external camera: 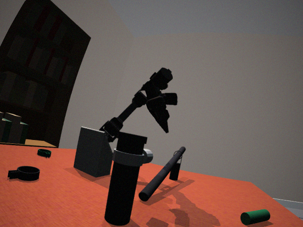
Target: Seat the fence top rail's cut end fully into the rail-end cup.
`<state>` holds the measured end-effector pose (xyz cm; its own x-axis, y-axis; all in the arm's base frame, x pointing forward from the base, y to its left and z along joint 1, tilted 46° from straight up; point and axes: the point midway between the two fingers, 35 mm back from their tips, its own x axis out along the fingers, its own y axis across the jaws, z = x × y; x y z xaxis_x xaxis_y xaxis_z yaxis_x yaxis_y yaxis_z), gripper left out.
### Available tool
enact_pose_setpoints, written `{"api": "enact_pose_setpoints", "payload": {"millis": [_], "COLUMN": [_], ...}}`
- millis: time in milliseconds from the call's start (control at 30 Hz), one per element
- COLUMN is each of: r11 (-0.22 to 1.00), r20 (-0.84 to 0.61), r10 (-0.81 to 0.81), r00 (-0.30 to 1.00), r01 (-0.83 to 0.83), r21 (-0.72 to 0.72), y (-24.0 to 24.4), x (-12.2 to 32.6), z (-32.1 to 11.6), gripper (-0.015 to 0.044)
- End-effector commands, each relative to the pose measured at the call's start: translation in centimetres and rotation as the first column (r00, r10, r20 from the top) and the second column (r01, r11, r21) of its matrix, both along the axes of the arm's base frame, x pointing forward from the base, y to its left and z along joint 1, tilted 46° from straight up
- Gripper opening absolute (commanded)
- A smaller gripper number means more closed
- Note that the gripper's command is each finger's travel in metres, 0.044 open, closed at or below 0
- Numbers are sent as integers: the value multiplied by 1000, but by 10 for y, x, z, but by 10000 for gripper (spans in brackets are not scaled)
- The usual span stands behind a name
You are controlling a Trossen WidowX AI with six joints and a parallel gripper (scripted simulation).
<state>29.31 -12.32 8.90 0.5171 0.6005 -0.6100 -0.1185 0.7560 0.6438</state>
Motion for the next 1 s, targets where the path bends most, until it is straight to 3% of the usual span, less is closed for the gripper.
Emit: {"api": "enact_pose_setpoints", "payload": {"millis": [0,267,433,567,733,833,967], "r11": [992,997,963,798,469,299,287], "r20": [-85,-65,64,160,227,237,238], "r10": [-94,-55,255,583,882,952,955], "r00": [992,996,965,796,413,193,177], "r01": [101,59,-247,-525,-723,-746,-746], "r21": [78,56,-112,-294,-507,-595,-601], "y": [5,8,28,51,80,93,94], "x": [-3,-2,7,15,19,19,19], "z": [22,20,4,-14,-35,-45,-45], "gripper": [440,440,440,440,440,440,440]}}
